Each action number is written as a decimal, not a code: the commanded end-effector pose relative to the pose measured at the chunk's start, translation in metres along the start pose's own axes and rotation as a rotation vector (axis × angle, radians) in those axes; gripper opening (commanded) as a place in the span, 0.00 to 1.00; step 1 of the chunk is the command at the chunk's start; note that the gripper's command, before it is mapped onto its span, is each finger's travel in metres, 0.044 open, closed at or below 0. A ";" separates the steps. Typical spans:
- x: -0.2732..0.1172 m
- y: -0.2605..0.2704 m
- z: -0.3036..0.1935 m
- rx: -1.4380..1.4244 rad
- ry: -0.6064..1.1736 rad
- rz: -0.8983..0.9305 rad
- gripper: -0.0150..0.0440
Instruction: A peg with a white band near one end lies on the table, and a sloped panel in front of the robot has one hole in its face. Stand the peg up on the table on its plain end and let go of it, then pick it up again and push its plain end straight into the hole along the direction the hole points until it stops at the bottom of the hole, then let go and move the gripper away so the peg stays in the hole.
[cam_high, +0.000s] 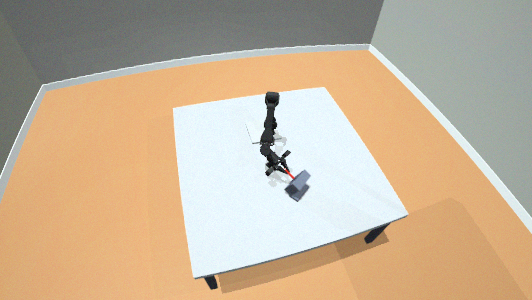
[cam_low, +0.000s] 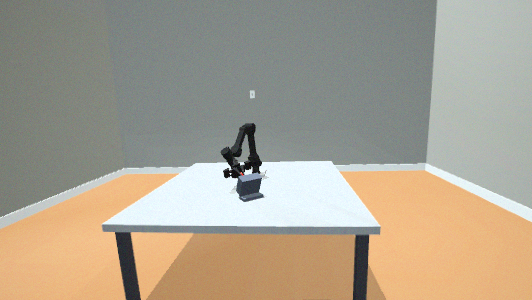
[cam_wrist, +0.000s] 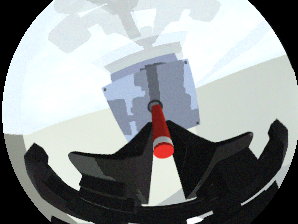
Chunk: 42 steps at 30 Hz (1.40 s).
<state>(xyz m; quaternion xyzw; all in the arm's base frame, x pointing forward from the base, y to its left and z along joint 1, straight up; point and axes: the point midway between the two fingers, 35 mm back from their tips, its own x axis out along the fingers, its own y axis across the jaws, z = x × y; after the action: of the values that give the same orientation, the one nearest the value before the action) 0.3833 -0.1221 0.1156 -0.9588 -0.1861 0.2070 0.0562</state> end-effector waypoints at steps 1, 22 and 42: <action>0.002 0.001 0.001 0.006 -0.002 0.003 0.25; 0.015 0.002 0.002 0.006 -0.001 0.002 0.25; 0.029 0.002 0.002 0.006 0.000 0.002 0.25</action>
<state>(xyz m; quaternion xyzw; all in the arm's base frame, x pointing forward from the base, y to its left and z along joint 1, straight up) 0.4054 -0.1130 0.1049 -0.9591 -0.1861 0.2057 0.0557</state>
